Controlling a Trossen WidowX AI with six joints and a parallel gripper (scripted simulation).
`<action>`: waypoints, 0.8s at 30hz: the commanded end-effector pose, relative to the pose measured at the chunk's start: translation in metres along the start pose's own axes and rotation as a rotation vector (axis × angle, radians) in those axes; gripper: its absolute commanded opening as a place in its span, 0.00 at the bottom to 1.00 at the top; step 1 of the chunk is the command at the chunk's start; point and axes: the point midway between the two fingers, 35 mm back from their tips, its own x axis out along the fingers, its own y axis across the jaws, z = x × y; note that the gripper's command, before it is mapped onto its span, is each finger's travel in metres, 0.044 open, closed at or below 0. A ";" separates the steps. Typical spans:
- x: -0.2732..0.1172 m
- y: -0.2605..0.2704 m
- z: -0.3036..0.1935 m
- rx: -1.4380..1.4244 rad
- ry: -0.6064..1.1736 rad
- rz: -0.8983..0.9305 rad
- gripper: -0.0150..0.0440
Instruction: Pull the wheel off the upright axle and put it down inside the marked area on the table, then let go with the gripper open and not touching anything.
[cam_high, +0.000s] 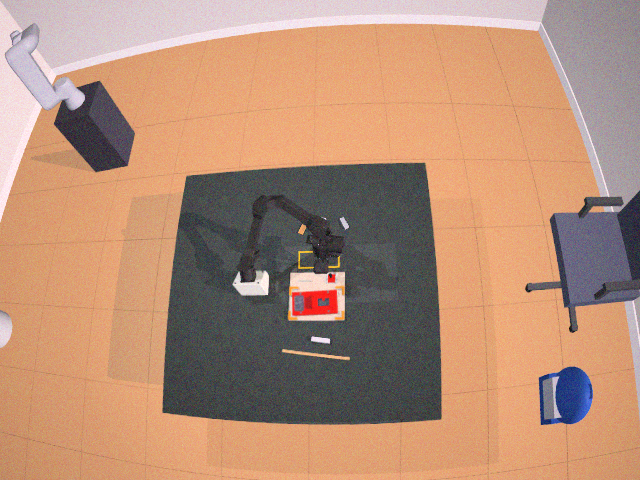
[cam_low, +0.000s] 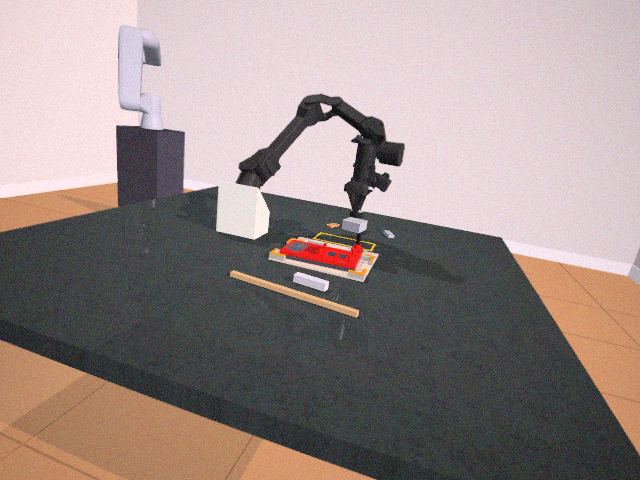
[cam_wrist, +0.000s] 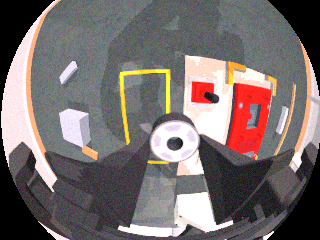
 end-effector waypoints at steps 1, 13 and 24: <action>-0.001 0.012 -0.009 0.008 0.001 0.004 0.25; -0.004 0.043 -0.030 0.006 0.000 0.007 0.25; 0.016 0.044 -0.031 0.005 0.000 0.008 0.25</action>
